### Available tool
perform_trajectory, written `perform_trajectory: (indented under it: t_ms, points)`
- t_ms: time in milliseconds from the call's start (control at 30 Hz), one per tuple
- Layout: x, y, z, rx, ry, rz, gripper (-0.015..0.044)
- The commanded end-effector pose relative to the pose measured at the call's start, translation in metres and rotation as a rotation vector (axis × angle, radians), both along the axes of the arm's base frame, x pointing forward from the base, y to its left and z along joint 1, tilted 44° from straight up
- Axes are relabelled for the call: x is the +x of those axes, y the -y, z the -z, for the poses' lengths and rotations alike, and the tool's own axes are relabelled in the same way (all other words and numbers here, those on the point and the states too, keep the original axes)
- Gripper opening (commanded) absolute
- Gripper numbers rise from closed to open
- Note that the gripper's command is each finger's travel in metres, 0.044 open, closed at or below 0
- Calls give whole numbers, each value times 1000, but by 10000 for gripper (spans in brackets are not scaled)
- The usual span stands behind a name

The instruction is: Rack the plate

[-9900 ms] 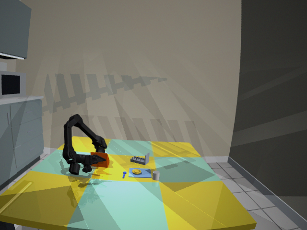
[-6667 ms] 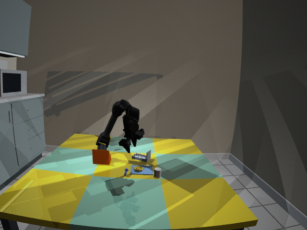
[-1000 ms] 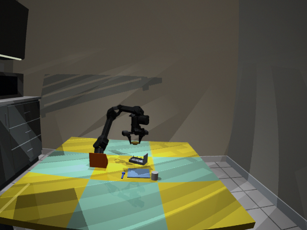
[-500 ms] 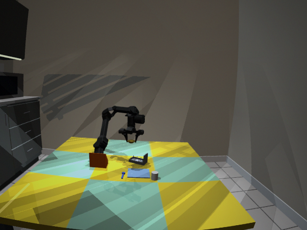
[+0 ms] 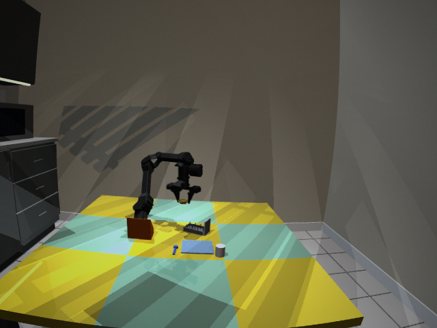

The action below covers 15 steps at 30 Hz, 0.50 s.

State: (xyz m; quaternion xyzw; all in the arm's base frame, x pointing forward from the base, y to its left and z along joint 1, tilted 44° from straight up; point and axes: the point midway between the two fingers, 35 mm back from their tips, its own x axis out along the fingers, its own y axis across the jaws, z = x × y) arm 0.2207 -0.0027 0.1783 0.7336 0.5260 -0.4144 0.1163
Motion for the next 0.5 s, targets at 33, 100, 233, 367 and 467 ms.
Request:
perform_trajectory:
  t_ms: [33,100,233,367,467]
  points:
    - [-6,-6,12,-79,-13,-67,0]
    - [-8,-8,18,-120,-15,-102,0]
    - [-12,-11,30,-204,-15,-171,0]
    - [-15,-13,42,-290,-11,-237,0]
    - [-17,-14,49,-355,-5,-283,0]
